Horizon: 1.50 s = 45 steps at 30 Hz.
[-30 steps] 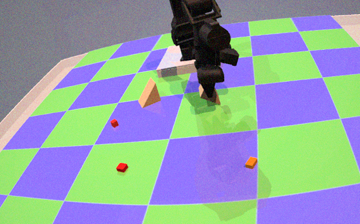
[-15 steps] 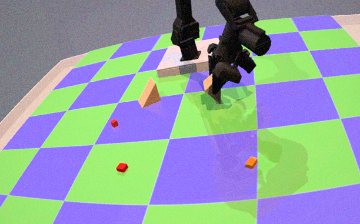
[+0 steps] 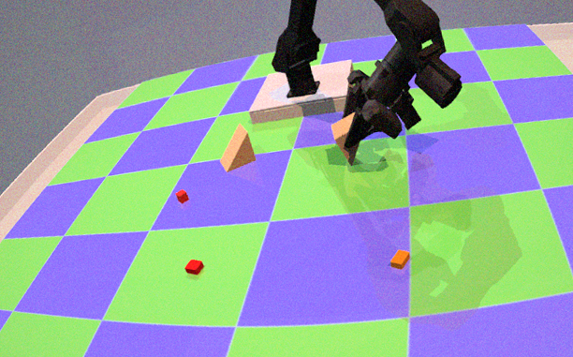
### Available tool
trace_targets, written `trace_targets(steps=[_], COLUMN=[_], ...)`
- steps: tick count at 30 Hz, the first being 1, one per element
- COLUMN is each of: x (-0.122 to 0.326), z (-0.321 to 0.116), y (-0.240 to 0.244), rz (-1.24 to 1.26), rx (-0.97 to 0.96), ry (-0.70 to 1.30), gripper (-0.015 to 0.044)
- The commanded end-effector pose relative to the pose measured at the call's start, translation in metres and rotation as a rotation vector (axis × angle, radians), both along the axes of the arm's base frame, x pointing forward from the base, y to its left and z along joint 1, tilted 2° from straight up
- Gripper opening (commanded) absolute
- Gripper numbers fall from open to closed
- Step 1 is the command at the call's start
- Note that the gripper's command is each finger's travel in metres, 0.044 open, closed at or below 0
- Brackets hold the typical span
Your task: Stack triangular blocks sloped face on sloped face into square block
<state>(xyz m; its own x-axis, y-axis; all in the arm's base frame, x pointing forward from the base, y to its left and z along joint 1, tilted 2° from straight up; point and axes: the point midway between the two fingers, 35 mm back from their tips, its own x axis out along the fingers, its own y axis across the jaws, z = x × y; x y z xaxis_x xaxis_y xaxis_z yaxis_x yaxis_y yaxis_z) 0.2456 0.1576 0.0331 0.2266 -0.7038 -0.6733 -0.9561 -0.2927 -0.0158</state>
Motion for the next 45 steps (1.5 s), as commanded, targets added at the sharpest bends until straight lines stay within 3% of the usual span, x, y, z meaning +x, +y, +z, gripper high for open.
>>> trace_targets(steps=[1,12,22,30,35,42,45], x=[-0.001,-0.001,0.000,-0.005,-0.004,-0.032,-0.037], z=[0.000,0.000,0.002,0.101,0.096,0.050,0.045], y=[-0.001,-0.001,-0.001,-0.002,0.001,0.088,0.096], rz=[-0.004,-0.004,-0.001,0.079,0.068,0.088,0.090], rx=[0.004,0.004,0.005,0.045,0.062,0.091,0.093], ry=[0.007,0.007,0.007,-0.001,-0.017,-0.034,-0.036], gripper=[0.0157,0.0440,0.0440,0.0440,0.0440,0.0440,0.0440])
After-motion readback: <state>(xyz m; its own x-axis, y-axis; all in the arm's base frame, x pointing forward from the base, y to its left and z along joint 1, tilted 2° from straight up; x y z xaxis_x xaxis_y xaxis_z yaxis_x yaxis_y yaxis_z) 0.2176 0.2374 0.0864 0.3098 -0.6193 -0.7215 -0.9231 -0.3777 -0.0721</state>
